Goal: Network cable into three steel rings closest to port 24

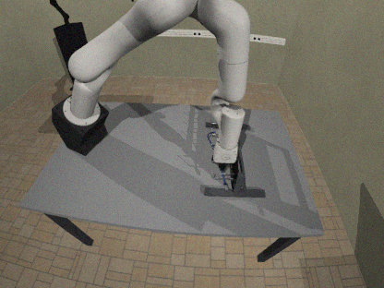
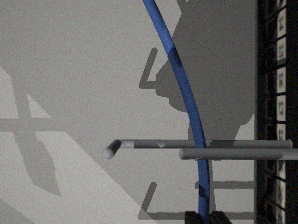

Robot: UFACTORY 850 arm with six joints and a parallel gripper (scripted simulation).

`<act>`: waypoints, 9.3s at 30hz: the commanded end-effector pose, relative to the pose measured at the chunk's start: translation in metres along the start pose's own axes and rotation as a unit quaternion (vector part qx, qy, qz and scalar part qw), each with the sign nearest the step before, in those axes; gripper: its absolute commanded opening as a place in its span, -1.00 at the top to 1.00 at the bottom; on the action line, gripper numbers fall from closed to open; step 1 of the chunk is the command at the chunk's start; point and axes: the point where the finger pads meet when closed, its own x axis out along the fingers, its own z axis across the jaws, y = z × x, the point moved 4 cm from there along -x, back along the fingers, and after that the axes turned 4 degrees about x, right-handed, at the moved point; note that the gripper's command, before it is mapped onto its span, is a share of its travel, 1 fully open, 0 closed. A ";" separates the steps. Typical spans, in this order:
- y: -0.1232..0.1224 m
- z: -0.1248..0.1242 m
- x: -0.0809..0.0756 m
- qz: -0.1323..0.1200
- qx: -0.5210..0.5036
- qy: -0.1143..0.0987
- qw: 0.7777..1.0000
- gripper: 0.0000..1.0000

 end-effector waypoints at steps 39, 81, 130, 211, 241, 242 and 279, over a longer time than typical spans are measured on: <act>0.000 0.011 -0.001 0.003 0.000 0.002 1.000 0.31; 0.000 0.011 -0.017 0.003 0.000 0.002 1.000 0.31; 0.000 0.011 -0.079 0.003 0.000 0.002 1.000 1.00; 0.000 0.011 -0.079 0.003 0.000 0.002 1.000 1.00; 0.000 0.011 -0.079 0.003 0.000 0.002 1.000 1.00; 0.000 0.011 -0.079 0.003 0.000 0.002 1.000 1.00; 0.000 0.011 -0.079 0.003 0.000 0.002 1.000 1.00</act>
